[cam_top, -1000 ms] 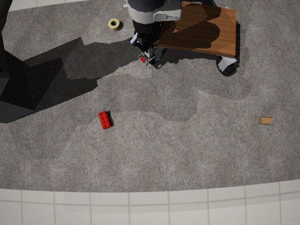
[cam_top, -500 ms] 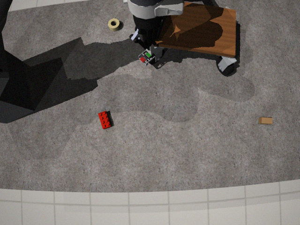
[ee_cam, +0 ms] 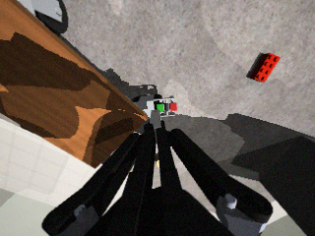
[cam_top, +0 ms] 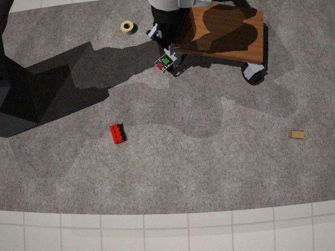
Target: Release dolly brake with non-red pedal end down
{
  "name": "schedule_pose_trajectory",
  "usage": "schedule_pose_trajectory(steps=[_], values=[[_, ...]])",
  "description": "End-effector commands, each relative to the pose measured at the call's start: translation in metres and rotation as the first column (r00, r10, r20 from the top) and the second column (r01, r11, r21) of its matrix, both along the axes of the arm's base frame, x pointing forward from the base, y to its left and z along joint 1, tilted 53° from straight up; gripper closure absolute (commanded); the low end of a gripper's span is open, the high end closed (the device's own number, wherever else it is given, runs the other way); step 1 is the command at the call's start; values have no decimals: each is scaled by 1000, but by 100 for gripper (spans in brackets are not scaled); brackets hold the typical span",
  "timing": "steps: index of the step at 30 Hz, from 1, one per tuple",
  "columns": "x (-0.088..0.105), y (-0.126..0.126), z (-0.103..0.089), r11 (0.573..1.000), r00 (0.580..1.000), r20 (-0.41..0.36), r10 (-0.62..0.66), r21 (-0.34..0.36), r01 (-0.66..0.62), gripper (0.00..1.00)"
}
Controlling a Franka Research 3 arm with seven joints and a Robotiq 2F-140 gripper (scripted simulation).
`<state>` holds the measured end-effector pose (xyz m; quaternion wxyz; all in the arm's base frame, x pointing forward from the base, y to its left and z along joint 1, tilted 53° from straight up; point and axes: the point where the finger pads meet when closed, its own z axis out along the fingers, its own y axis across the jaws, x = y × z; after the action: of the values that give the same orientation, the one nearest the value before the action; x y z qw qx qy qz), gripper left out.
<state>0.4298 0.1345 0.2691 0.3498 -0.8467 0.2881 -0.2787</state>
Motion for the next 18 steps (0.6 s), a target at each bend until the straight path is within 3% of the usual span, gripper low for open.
schedule_pose_trajectory(steps=[1,18], values=[[-16,-8,1,1000,1000,2,-19,6,19,100],[-19,-11,4,1000,1000,2,-19,6,19,100]])
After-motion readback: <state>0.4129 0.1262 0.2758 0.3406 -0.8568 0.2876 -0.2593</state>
